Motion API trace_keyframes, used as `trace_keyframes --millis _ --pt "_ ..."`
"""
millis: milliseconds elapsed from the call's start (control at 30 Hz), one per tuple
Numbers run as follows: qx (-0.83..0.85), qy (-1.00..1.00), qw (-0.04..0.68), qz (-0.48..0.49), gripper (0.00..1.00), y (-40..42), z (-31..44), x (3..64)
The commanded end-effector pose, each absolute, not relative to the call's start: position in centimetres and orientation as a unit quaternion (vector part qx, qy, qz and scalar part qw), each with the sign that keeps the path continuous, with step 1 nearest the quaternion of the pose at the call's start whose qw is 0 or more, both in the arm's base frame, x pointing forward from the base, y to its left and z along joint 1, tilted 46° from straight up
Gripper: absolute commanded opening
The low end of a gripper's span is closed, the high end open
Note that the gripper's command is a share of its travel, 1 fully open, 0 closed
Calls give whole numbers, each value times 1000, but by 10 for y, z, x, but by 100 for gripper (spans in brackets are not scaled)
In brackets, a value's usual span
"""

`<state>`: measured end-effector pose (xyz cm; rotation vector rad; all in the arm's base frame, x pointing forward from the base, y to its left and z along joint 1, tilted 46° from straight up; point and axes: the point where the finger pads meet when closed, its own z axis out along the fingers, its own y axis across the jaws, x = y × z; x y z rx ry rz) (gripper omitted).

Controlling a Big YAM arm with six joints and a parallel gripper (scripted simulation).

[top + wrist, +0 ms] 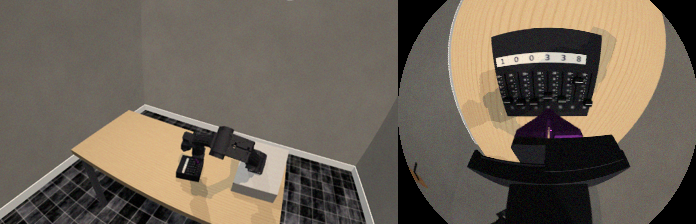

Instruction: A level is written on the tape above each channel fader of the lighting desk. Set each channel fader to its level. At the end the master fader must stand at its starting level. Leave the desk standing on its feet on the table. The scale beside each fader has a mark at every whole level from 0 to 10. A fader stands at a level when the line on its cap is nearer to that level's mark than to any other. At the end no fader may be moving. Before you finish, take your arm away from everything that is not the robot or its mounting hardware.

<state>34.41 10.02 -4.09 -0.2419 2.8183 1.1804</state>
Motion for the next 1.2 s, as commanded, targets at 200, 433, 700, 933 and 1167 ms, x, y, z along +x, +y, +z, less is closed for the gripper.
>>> trace_keyframes --millis 200,433,700,933,1167 --pt "-84 918 35 387 0 107 -44 345" --pt "-84 918 35 387 0 107 -44 345" --pt "-84 918 35 387 0 107 -44 345" --pt "-84 918 35 387 0 107 -44 345" --pt "-85 918 36 386 0 107 -44 339"
